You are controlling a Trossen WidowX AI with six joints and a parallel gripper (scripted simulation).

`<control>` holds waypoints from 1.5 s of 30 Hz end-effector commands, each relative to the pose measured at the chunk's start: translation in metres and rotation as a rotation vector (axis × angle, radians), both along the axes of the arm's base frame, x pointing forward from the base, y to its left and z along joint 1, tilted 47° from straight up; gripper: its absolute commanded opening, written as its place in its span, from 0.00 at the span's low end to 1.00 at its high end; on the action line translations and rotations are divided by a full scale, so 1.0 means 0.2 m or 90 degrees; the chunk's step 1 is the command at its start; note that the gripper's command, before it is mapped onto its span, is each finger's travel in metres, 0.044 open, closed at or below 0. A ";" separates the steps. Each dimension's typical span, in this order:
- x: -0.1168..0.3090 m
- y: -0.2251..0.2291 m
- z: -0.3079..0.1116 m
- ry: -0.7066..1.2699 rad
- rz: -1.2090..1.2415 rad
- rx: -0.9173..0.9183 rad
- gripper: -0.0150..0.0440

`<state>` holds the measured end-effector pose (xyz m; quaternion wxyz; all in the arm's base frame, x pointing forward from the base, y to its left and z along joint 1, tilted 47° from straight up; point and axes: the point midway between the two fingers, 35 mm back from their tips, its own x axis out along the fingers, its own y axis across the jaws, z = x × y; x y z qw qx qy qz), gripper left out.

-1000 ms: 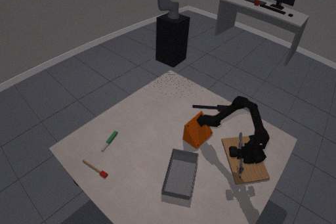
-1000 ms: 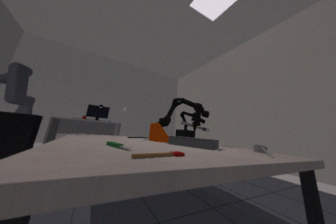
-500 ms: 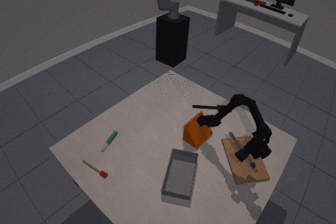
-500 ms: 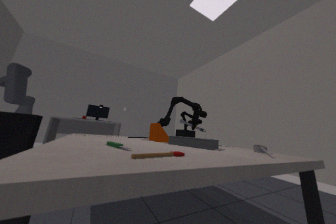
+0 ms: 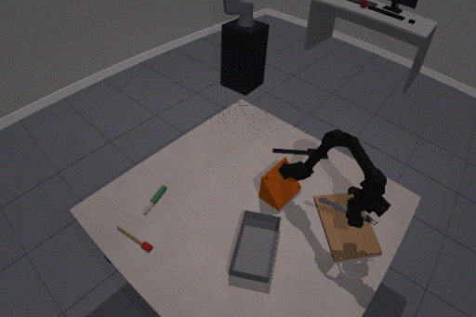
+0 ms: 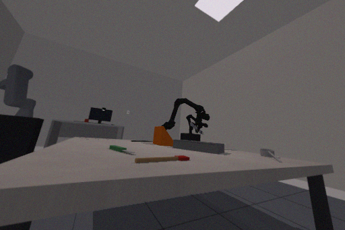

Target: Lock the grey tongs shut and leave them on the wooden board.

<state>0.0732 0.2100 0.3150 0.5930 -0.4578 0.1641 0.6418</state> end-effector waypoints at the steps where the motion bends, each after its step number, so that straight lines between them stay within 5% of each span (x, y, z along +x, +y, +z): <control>1: -0.04 -0.01 0.02 -0.093 0.106 -0.004 0.00; 33: -0.29 -0.07 0.12 -0.697 0.754 -0.036 0.00; 45: -0.30 -0.07 0.12 -0.711 0.766 -0.037 0.00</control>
